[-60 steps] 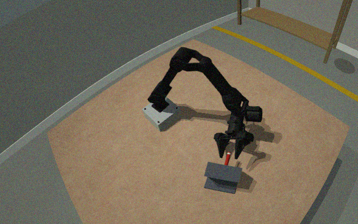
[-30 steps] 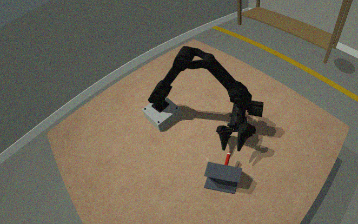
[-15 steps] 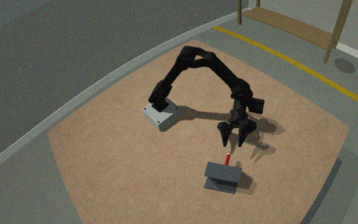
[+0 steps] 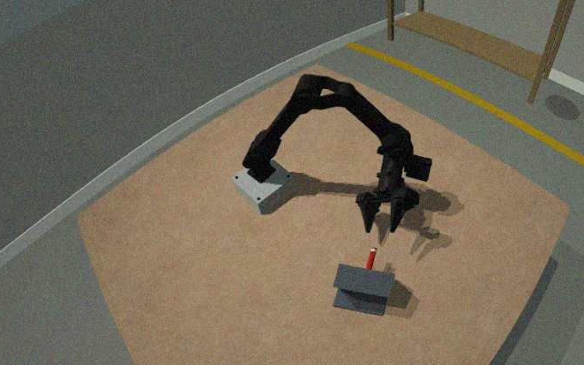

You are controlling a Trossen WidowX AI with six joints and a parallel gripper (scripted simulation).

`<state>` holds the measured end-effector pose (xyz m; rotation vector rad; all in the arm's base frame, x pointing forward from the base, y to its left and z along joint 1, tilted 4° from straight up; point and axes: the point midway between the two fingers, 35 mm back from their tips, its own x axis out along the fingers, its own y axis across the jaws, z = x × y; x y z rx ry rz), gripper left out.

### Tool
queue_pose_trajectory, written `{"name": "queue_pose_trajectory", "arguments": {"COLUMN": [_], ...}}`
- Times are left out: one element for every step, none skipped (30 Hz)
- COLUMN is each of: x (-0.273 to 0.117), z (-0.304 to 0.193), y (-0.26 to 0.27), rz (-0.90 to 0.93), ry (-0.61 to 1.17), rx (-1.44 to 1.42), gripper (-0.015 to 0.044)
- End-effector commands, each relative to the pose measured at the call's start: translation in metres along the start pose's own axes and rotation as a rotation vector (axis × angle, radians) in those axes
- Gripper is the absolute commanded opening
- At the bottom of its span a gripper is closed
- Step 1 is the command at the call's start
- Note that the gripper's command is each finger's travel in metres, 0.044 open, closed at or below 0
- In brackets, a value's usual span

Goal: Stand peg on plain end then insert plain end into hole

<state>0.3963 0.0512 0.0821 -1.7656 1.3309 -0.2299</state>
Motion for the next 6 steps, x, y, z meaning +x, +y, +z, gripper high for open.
{"name": "queue_pose_trajectory", "arguments": {"x": [-0.0049,-0.0060,-0.0072,-0.0083,-0.0085,-0.0090], "z": [0.0003,0.0003,0.0003,0.0003,0.0002,0.0000], "y": [-0.0005,-0.0004,-0.0002,-0.0001,-0.0002,-0.0004], "rz": [-0.008,-0.009,-0.009,-0.010,-0.010,-0.010], "ry": [0.002,0.002,0.003,0.003,0.003,0.003], "rx": [0.002,0.002,0.002,0.002,0.002,0.002], "gripper": [0.0440,0.0440,0.0440,0.0440,0.0440,0.0440]}}
